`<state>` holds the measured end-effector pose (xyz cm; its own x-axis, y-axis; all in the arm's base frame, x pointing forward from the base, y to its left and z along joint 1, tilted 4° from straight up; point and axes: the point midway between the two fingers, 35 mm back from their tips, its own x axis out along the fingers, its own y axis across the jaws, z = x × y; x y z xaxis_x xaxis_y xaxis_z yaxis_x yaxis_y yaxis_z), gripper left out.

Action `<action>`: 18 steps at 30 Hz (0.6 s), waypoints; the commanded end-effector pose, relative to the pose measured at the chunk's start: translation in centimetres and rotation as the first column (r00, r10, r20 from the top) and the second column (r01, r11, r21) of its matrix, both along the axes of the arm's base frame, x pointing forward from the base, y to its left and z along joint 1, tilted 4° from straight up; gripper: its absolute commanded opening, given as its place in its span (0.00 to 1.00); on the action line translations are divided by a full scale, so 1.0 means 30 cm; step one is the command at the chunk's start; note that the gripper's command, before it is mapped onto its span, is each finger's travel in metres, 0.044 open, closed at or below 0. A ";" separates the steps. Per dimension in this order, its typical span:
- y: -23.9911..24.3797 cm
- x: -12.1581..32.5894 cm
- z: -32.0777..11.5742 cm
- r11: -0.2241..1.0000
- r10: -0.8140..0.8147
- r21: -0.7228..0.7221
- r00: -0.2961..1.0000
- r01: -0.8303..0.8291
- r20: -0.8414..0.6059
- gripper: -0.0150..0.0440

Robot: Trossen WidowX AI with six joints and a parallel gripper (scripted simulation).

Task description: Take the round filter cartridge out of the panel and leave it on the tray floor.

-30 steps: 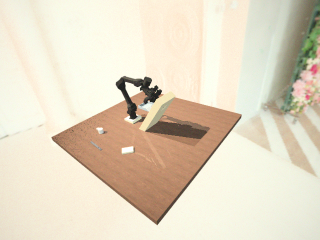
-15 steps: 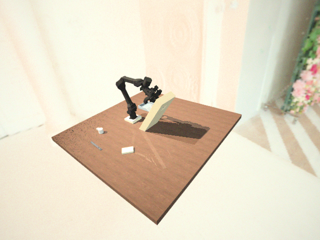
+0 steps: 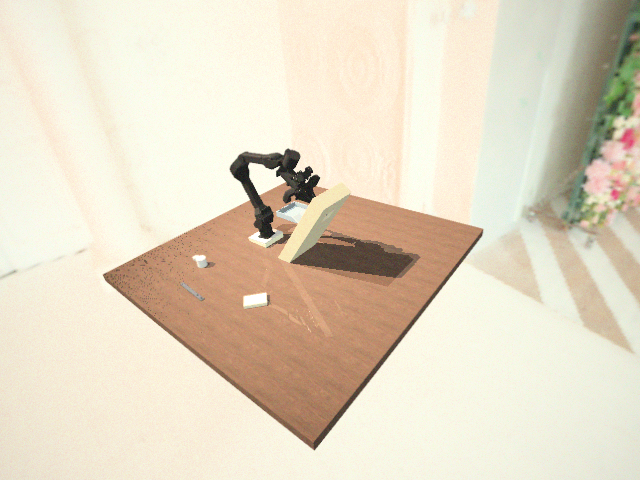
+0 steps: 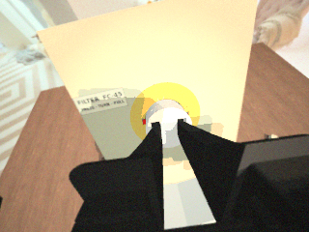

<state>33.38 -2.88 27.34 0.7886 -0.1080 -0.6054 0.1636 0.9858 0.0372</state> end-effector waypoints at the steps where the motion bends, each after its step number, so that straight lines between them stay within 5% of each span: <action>1: 0.012 -0.075 0.057 1.000 0.002 0.003 1.000 -0.002 0.003 0.25; 18: 0.021 -0.172 0.005 1.000 0.002 0.003 1.000 -0.002 -0.001 0.25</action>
